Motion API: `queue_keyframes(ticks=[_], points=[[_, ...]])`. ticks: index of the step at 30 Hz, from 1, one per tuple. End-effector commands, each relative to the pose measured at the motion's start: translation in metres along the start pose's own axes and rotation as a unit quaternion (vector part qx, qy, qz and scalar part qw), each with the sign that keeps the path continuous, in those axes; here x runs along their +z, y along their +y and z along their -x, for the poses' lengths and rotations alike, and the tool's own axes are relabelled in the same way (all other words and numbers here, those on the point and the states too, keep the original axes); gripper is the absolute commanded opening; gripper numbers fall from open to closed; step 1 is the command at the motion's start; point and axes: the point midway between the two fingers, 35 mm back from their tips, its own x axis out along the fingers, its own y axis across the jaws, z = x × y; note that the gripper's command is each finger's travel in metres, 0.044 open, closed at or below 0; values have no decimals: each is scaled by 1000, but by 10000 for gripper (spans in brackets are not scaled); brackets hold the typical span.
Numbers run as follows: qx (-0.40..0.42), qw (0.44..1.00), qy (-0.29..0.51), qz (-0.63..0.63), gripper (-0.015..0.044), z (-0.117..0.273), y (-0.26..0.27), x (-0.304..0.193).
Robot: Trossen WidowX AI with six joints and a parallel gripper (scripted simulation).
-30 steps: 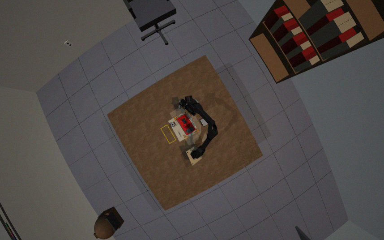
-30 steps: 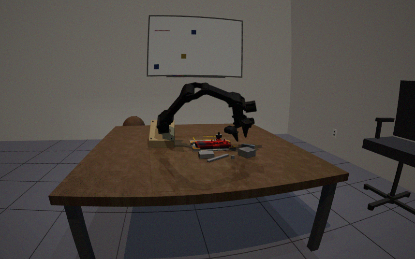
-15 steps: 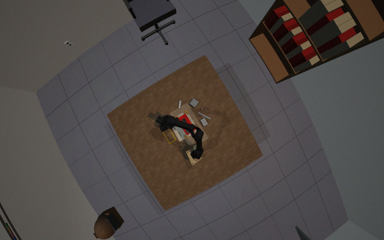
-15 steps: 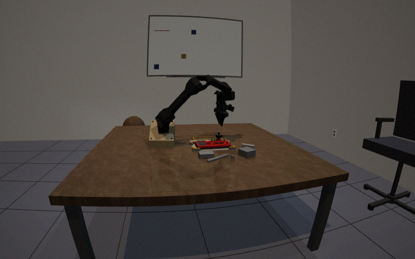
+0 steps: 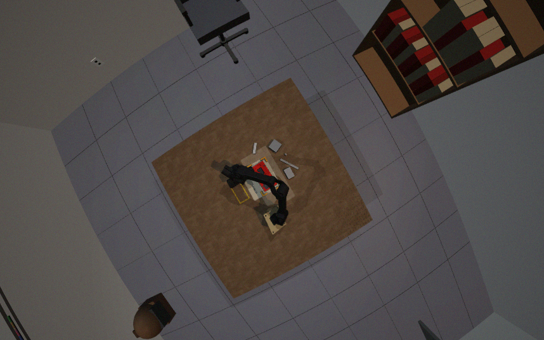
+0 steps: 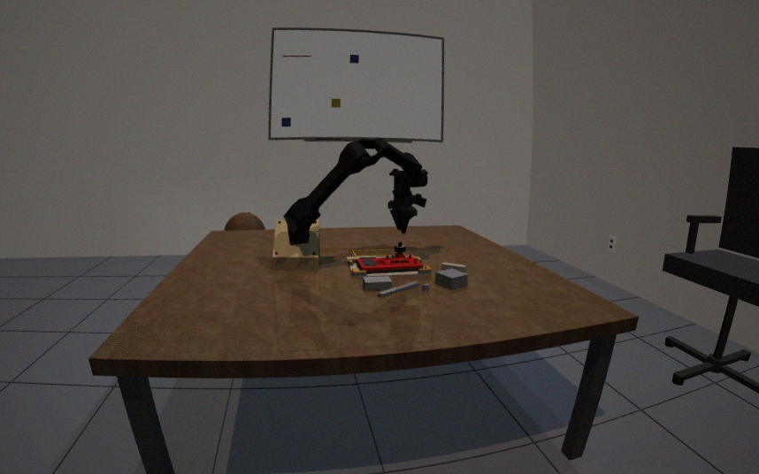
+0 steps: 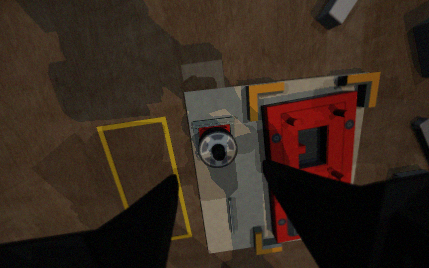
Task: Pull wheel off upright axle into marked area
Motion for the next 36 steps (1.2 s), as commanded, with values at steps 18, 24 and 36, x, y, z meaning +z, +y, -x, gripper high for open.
queue_keyframes(ticks=[18,24,36], points=[[-4,1000,14,-2,181,-61,-6,-4],[-4,1000,13,-2,83,-61,-6,-4],[-4,1000,13,-1,0,-57,-6,-4]])
